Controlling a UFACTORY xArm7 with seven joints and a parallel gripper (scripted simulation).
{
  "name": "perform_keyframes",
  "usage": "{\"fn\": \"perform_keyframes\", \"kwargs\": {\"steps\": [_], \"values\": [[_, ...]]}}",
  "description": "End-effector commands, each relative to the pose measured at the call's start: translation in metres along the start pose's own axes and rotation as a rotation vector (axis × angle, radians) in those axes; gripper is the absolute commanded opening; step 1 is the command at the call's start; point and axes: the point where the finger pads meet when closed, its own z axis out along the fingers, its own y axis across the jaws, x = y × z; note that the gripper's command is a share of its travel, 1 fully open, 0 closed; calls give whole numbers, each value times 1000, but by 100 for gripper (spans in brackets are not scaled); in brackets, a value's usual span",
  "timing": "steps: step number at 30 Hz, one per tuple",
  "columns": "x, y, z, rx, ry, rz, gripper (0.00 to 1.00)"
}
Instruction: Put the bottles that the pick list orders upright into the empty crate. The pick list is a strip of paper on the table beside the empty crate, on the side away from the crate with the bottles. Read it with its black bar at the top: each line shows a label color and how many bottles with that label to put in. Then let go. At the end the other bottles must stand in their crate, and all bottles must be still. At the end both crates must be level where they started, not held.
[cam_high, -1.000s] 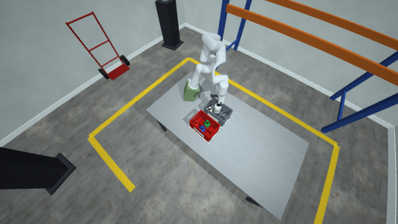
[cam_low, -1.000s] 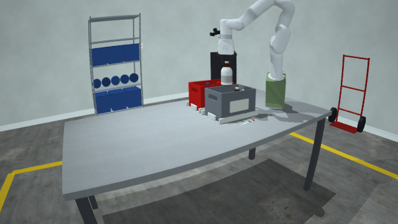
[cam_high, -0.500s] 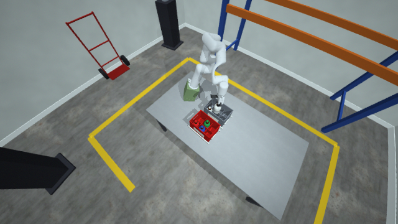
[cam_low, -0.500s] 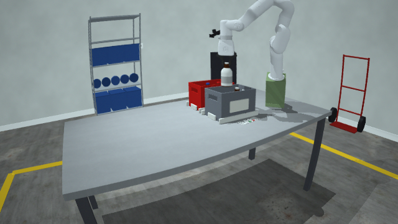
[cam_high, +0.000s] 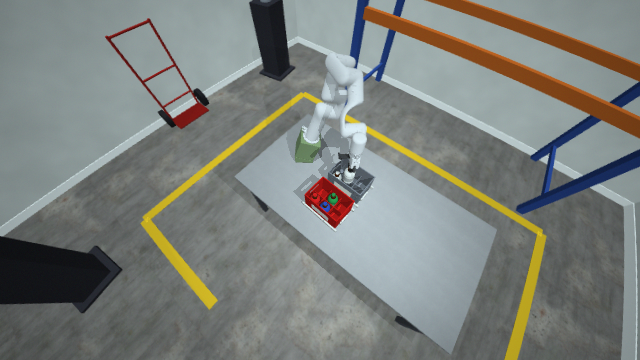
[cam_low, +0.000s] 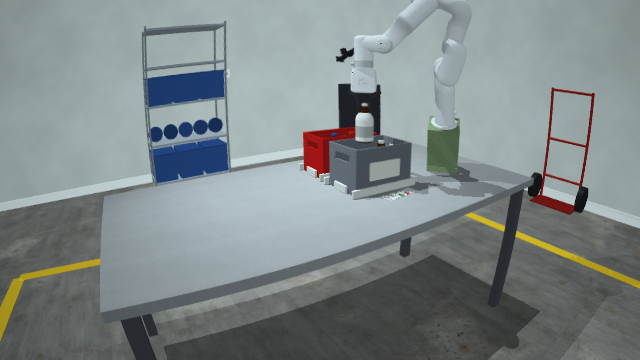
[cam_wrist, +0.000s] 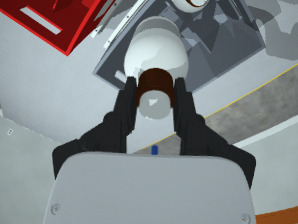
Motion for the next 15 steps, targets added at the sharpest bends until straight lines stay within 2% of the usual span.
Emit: {"fn": "perform_keyframes", "kwargs": {"steps": [1, 15], "values": [[-1, -2, 2, 5, -2, 0, 0], [-1, -2, 14, 5, -2, 0, 0]]}}
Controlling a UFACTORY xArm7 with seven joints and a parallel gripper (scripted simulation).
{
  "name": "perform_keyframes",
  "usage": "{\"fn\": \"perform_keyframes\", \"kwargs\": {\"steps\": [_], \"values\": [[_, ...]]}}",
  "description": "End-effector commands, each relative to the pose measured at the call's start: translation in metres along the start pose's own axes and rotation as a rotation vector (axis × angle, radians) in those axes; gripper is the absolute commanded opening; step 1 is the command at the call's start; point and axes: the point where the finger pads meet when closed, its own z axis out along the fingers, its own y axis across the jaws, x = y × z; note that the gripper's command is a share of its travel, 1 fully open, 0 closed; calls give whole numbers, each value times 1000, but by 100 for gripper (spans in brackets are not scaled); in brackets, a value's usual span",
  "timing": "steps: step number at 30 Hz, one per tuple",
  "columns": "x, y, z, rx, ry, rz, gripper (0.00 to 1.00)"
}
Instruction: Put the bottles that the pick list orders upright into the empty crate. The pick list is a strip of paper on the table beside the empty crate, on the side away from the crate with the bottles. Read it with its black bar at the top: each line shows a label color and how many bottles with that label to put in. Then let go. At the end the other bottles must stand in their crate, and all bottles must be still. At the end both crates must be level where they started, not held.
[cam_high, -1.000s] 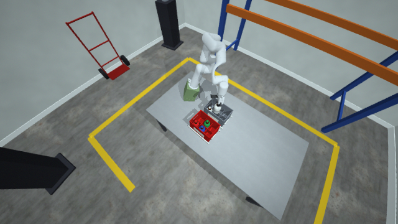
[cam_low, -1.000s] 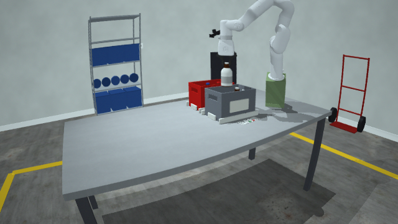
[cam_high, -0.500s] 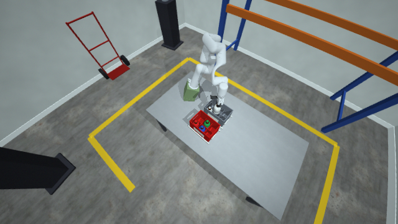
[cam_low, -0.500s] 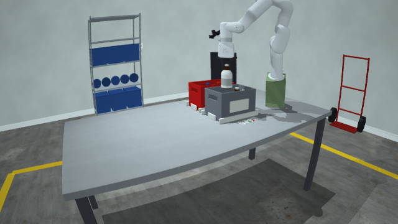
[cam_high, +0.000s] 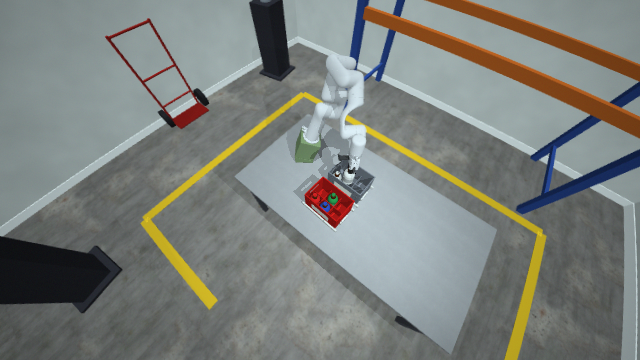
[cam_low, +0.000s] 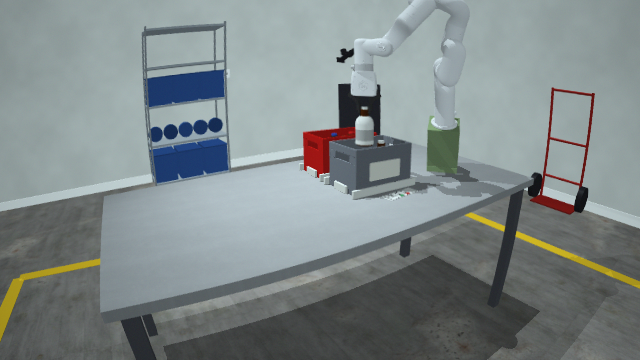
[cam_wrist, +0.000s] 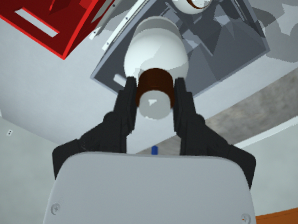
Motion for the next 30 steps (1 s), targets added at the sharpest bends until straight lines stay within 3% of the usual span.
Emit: {"fn": "perform_keyframes", "kwargs": {"steps": [1, 30], "values": [[-1, -2, 1, 4, -2, 0, 0], [-1, -2, 28, 4, -2, 0, 0]]}}
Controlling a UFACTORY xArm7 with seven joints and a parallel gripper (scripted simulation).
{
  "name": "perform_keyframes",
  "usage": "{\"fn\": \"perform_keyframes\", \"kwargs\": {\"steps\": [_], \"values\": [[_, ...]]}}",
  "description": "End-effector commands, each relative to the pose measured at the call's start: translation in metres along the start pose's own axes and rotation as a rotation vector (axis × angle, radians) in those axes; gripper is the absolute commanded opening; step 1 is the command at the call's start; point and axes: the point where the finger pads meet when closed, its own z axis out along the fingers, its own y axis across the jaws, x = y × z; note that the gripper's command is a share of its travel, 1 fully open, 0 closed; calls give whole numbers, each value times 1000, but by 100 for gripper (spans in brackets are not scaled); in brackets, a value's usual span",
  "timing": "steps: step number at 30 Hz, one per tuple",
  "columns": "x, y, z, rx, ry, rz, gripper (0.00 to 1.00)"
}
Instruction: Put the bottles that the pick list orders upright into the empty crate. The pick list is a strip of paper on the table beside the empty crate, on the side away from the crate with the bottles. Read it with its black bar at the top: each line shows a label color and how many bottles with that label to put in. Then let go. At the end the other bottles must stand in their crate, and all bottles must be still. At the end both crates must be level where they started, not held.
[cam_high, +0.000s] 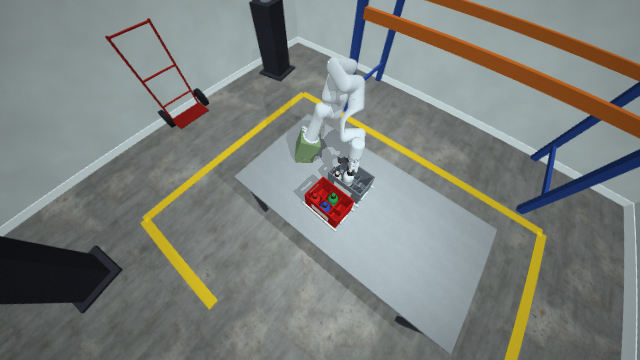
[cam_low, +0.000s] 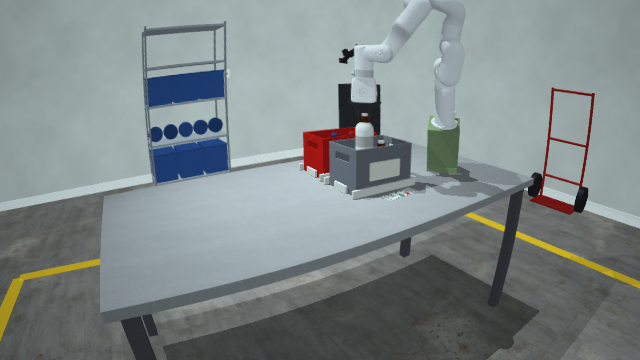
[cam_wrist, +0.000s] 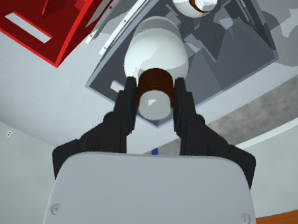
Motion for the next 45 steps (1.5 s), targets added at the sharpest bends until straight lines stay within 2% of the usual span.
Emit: {"fn": "perform_keyframes", "kwargs": {"steps": [1, 45], "values": [[-1, -2, 3, 4, -2, 0, 0], [-1, -2, 41, 4, -1, 0, 0]]}}
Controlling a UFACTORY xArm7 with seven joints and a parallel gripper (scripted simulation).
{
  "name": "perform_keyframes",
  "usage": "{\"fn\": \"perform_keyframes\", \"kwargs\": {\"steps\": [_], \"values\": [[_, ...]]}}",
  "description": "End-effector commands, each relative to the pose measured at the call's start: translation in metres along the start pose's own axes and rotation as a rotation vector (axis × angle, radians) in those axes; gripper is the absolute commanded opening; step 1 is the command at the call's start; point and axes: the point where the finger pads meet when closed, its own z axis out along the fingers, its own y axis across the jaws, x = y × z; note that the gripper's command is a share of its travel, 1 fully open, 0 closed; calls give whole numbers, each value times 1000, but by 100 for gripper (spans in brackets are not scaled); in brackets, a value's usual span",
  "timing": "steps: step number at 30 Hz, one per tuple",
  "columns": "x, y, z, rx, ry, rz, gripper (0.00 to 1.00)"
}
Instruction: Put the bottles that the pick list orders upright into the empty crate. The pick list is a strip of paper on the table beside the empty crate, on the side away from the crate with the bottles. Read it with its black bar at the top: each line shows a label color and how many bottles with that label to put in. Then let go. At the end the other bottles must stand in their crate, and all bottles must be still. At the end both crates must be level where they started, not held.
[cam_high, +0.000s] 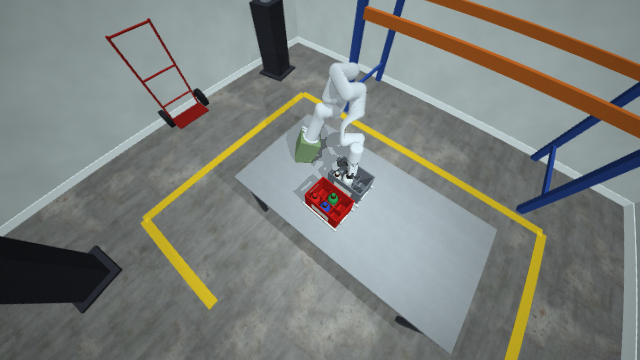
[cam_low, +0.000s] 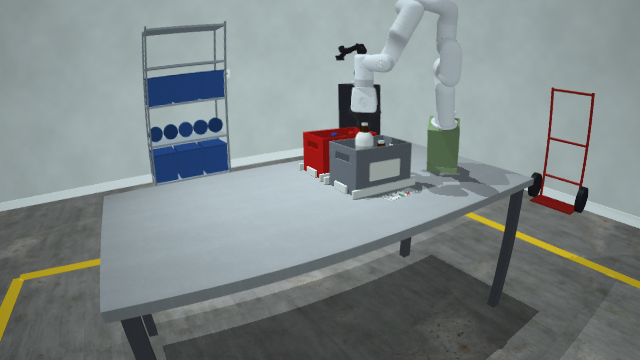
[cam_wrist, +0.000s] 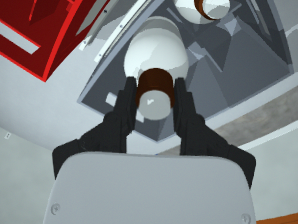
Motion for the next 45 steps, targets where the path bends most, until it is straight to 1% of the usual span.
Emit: {"fn": "perform_keyframes", "kwargs": {"steps": [1, 45], "values": [[0, -1, 3, 4, -1, 0, 0], [0, -1, 41, 3, -1, 0, 0]]}}
